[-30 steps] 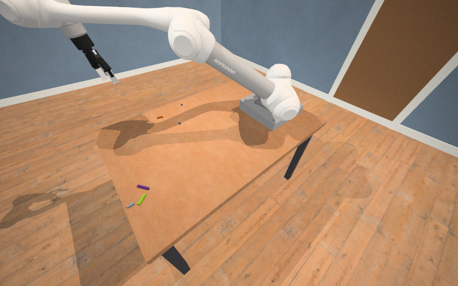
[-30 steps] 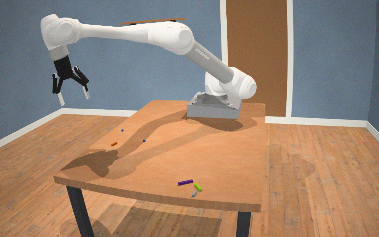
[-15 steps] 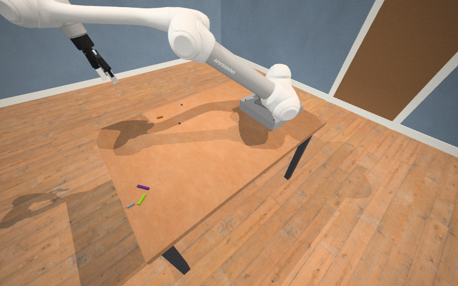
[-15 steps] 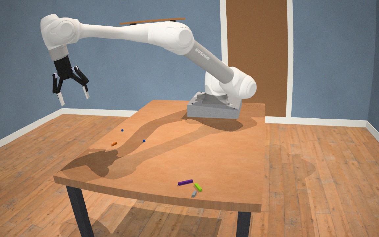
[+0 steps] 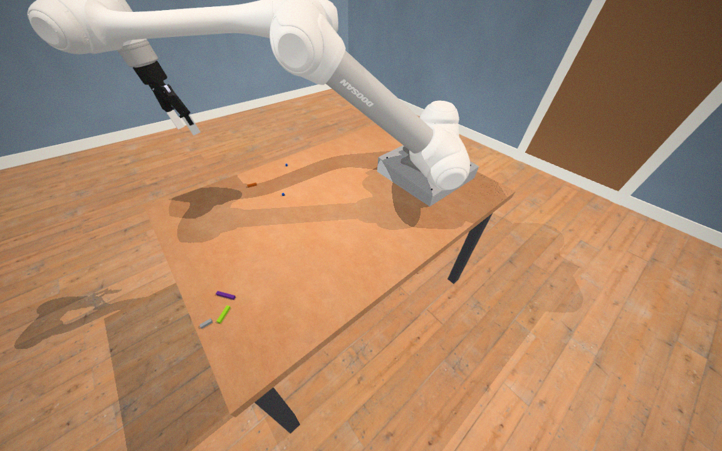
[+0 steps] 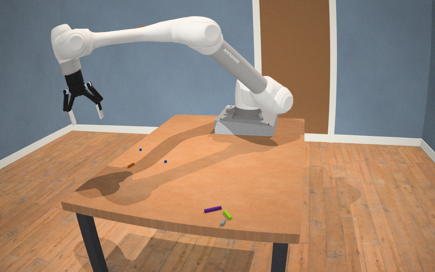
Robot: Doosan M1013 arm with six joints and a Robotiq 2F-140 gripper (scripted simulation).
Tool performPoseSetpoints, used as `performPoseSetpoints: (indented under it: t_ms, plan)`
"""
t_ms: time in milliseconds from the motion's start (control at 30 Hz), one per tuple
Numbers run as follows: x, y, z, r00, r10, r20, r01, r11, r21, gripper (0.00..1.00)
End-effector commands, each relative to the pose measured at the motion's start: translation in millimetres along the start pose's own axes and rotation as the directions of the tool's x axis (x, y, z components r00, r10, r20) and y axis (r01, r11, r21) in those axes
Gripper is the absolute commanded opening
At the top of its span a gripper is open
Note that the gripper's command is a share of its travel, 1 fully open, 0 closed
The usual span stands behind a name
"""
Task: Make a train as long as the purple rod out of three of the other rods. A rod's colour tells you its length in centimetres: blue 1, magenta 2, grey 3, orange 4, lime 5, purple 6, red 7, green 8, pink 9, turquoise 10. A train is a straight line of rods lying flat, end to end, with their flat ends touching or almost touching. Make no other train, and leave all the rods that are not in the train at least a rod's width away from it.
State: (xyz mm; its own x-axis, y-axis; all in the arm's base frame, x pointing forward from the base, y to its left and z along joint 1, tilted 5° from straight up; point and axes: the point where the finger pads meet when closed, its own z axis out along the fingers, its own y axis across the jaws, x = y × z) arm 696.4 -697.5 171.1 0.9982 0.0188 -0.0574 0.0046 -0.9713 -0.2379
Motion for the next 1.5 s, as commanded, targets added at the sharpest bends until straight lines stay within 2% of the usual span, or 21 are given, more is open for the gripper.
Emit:
performPoseSetpoints:
  t_ms: [0,100,167,600,667,700,1167,1233,1367,1467]
  plan:
    - [-31.8,13.1,23.2,0.999,0.024,-0.03,-0.025,0.999,-0.025,1.0]
    - [-39.3,14.8,28.6,0.999,0.029,-0.034,-0.03,0.999,-0.028,1.0]
    - [-67.3,19.1,48.8,0.998,0.047,-0.047,-0.049,0.998,-0.041,1.0]
    - [-166.4,9.4,119.4,0.991,0.102,-0.086,-0.109,0.991,-0.083,1.0]
    - [-166.4,9.4,119.4,0.991,0.102,-0.086,-0.109,0.991,-0.083,1.0]
    - [-189.0,2.6,135.4,0.989,0.112,-0.093,-0.121,0.988,-0.093,1.0]
    - [-290.2,-47.0,207.4,0.98,0.157,-0.121,-0.173,0.976,-0.136,1.0]
    - [-290.2,-47.0,207.4,0.98,0.157,-0.121,-0.173,0.976,-0.136,1.0]
    - [-321.2,-68.7,229.7,0.977,0.169,-0.129,-0.188,0.971,-0.149,1.0]
    - [-324.8,-71.3,232.2,0.977,0.171,-0.129,-0.19,0.97,-0.151,1.0]
